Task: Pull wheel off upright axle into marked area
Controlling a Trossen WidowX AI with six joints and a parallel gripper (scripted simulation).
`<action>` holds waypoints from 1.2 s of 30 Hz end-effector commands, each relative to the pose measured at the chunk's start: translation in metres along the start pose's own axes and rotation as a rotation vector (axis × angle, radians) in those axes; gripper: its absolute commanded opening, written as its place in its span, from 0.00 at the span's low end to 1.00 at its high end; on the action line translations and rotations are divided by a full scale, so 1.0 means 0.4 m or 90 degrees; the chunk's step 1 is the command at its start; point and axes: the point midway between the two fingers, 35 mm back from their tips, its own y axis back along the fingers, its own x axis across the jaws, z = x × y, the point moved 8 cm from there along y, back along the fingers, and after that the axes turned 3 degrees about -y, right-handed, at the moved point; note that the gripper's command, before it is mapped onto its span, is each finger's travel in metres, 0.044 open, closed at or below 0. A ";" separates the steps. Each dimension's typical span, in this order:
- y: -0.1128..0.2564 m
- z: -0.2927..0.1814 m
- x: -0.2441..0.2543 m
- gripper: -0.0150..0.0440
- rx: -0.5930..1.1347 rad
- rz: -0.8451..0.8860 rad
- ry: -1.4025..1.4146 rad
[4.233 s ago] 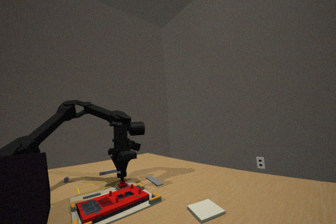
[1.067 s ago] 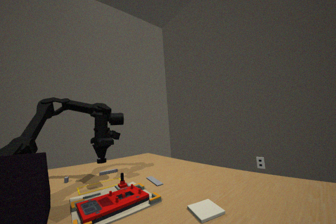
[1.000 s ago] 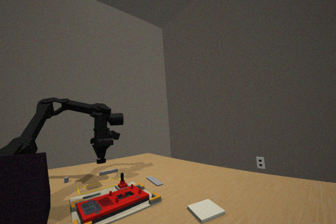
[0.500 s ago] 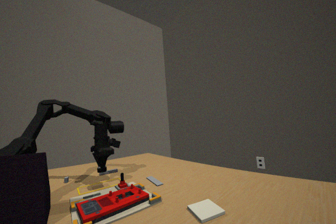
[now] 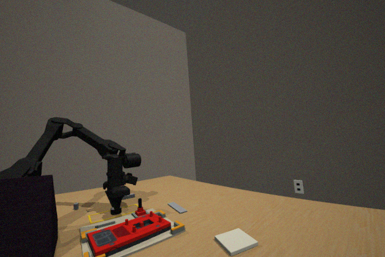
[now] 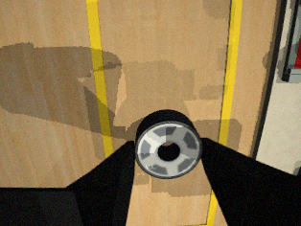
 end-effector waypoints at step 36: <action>0.264 -0.198 -0.109 1.00 -0.001 -0.002 -0.004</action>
